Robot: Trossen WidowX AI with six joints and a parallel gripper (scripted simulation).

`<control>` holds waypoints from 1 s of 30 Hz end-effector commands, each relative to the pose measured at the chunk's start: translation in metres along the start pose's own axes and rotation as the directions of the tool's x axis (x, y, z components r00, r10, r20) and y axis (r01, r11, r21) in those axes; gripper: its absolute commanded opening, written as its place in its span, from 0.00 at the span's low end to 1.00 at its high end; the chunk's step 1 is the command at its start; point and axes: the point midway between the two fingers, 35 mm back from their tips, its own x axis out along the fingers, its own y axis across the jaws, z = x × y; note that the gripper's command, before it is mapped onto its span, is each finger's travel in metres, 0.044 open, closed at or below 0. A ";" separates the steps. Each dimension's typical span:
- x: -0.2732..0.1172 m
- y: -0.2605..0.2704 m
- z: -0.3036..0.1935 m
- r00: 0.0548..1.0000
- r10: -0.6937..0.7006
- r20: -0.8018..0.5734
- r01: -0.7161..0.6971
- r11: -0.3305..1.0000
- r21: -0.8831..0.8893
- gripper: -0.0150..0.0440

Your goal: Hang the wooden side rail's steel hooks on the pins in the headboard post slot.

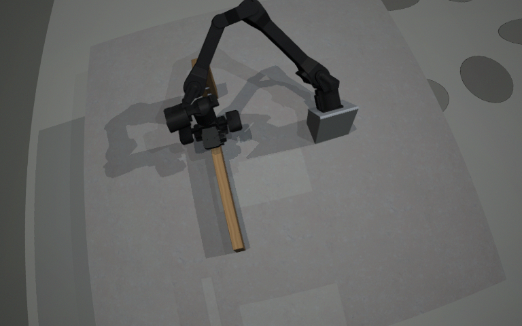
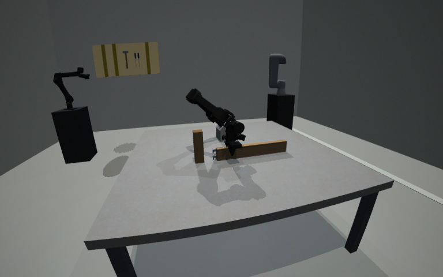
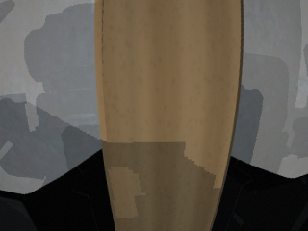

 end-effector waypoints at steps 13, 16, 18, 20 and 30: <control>0.000 0.009 0.000 1.000 0.004 -0.003 -0.004 1.000 -0.007 0.25; 0.000 0.010 0.000 1.000 0.004 -0.003 -0.004 1.000 -0.007 0.25; 0.000 0.011 0.001 1.000 0.004 -0.003 -0.004 1.000 -0.007 0.25; 0.000 0.012 0.001 1.000 0.004 -0.003 -0.004 1.000 -0.007 0.25; 0.000 0.010 -0.001 1.000 0.000 0.000 0.000 1.000 0.006 0.25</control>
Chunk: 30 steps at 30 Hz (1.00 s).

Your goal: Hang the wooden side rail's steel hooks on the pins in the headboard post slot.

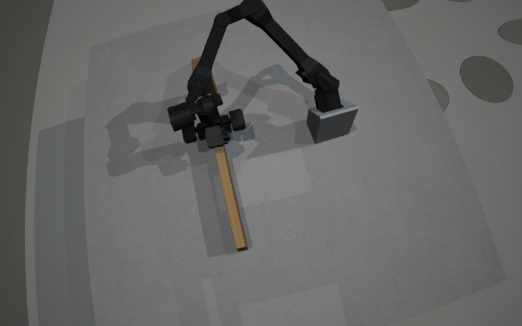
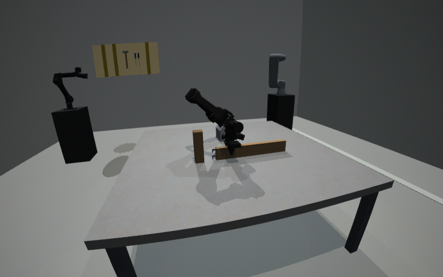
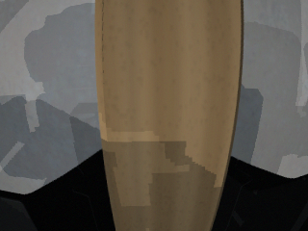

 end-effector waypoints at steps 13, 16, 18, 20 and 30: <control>-0.001 0.000 0.000 1.000 0.003 -0.003 -0.003 1.000 -0.013 0.25; -0.002 0.000 0.000 1.000 0.003 -0.003 -0.003 1.000 -0.013 0.25; -0.002 0.000 0.000 1.000 0.003 -0.003 -0.003 1.000 -0.013 0.25; -0.002 0.000 0.000 1.000 0.003 -0.003 -0.003 1.000 -0.013 0.25; -0.004 0.000 0.000 1.000 0.003 -0.003 -0.003 1.000 -0.013 0.25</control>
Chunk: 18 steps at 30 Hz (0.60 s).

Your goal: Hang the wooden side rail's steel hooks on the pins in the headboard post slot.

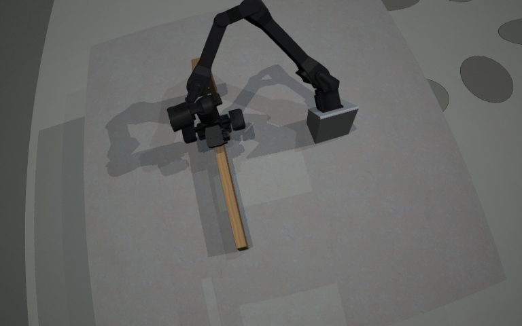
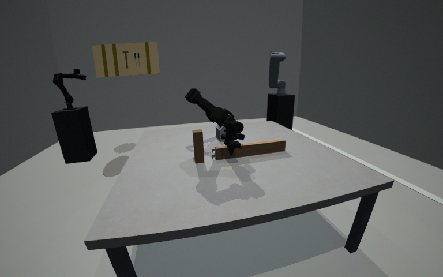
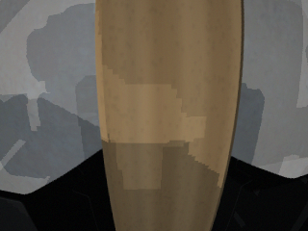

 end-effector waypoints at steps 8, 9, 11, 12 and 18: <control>-0.005 0.000 0.001 1.000 -0.004 -0.002 0.004 1.000 -0.010 0.25; -0.005 0.000 0.001 1.000 -0.004 -0.002 0.004 1.000 -0.010 0.25; -0.005 0.000 0.001 1.000 -0.004 -0.002 0.004 1.000 -0.010 0.25; -0.005 0.000 0.001 1.000 -0.004 -0.002 0.004 1.000 -0.010 0.25; -0.006 0.000 0.001 1.000 -0.004 -0.002 0.004 1.000 -0.010 0.25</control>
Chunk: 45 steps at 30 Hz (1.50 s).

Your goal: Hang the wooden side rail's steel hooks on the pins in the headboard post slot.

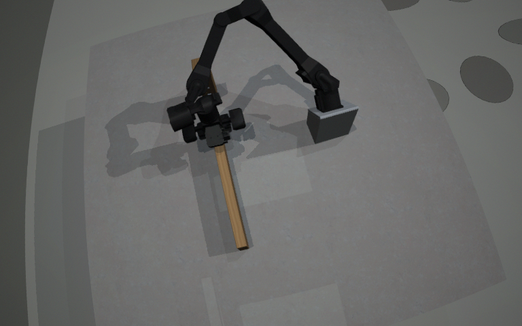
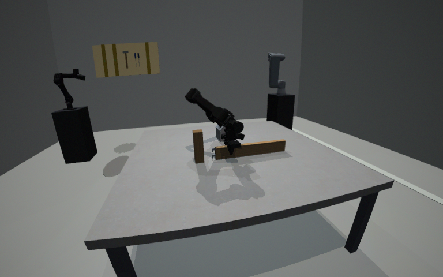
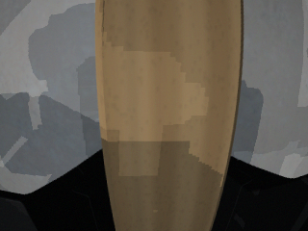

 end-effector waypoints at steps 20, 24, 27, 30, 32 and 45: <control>-0.008 -0.001 0.002 1.000 -0.007 0.001 0.007 1.000 -0.009 0.25; -0.008 -0.001 0.002 1.000 -0.007 0.001 0.007 1.000 -0.009 0.25; -0.009 -0.001 0.002 1.000 -0.007 0.001 0.007 1.000 -0.009 0.25; -0.009 -0.001 0.002 1.000 -0.007 0.001 0.007 1.000 -0.009 0.25; -0.010 -0.001 0.002 1.000 -0.007 0.001 0.007 1.000 -0.009 0.25; -0.012 -0.001 0.002 1.000 -0.007 0.001 0.007 1.000 -0.009 0.25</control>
